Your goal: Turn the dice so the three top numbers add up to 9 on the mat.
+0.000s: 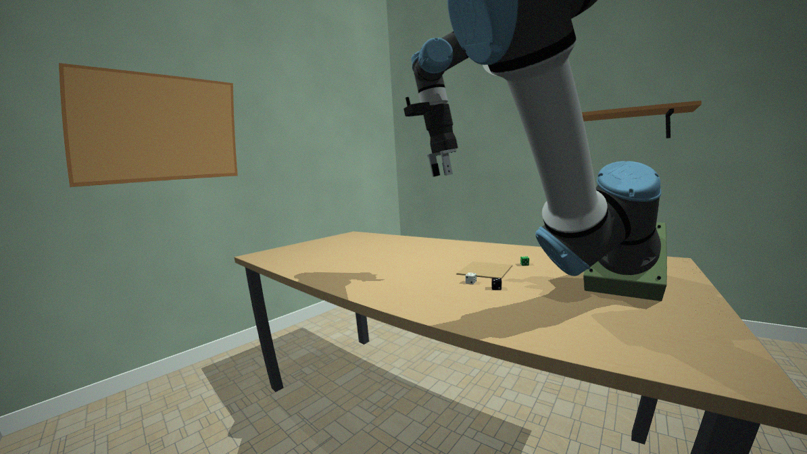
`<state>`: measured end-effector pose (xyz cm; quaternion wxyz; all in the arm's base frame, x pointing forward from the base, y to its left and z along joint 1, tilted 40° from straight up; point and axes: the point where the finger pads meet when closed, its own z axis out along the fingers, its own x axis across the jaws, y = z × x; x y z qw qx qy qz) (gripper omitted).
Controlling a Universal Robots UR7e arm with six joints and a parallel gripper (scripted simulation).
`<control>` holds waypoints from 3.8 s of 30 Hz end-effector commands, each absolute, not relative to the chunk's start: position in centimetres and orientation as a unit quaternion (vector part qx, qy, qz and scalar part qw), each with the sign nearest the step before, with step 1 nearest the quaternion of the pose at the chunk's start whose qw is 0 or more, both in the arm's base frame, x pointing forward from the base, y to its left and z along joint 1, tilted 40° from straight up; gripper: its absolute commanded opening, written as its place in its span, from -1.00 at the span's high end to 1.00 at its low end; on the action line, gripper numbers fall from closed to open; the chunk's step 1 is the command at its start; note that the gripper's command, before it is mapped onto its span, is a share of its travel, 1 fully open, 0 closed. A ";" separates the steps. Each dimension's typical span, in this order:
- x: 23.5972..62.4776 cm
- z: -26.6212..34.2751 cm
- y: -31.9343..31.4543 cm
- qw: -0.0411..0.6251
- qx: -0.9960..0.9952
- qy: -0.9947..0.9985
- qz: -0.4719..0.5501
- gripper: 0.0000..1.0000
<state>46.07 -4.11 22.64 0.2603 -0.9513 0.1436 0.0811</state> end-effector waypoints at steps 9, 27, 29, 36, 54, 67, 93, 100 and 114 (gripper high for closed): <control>46.1 22.7 -4.2 0.260 -0.951 0.144 0.081 -1.00; 44.9 16.7 -7.8 0.267 -0.942 0.181 0.091 -1.00; 44.4 15.3 -8.6 0.269 -0.939 0.190 0.093 -1.00; 41.7 8.6 -11.7 0.280 -0.925 0.233 0.104 -1.00; 32.7 -4.3 -13.5 0.313 -0.882 0.328 0.126 -1.00; 31.8 -5.2 -13.3 0.317 -0.878 0.336 0.127 -1.00; 31.8 -9.2 -10.0 0.317 -0.878 0.336 0.127 -1.00; 31.8 -12.2 -7.5 0.317 -0.878 0.336 0.127 -1.00; 31.8 -13.3 -6.6 0.317 -0.878 0.336 0.127 -1.00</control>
